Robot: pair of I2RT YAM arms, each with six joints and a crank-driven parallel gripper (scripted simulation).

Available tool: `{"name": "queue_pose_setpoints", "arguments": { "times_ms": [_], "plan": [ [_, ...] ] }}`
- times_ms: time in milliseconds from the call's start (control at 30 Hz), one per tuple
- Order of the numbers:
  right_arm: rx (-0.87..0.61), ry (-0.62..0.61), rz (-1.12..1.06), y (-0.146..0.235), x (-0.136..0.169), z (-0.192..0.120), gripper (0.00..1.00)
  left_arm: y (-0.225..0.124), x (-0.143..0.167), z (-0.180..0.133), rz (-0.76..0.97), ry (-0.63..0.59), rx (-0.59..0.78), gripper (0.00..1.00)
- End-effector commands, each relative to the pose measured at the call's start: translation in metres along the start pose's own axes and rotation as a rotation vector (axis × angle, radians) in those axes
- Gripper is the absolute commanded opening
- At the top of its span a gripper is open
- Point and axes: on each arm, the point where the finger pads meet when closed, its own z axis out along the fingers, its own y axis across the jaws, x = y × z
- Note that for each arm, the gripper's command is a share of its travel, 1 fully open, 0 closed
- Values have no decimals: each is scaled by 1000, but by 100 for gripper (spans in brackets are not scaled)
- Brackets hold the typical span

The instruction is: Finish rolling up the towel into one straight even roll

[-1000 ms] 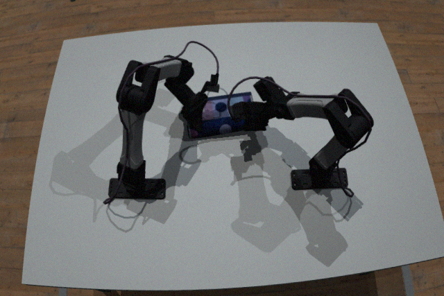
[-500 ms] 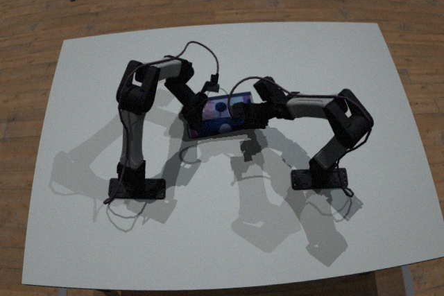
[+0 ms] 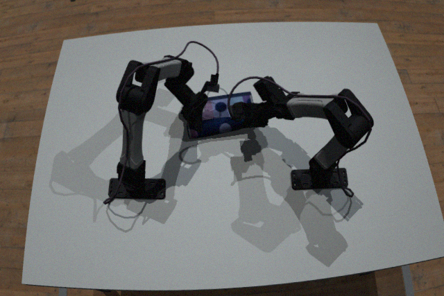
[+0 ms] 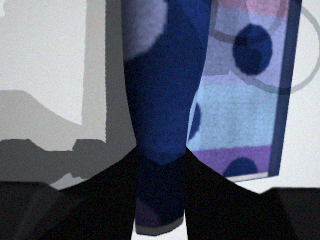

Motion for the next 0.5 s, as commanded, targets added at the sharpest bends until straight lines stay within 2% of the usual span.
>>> {"name": "queue_pose_setpoints", "arguments": {
  "times_ms": [0, 67, 467],
  "plan": [
    [8, -6, -2, -4, 1, 1, 30, 2, 3, 2, -6, 6, 10, 30],
    [8, -6, -2, -4, 1, 1, 29, 2, 3, 2, -6, 6, 10, 30],
    [8, -6, -2, -4, 1, 1, 29, -5, -2, -4, -6, 6, 10, 74]
  ]
}}
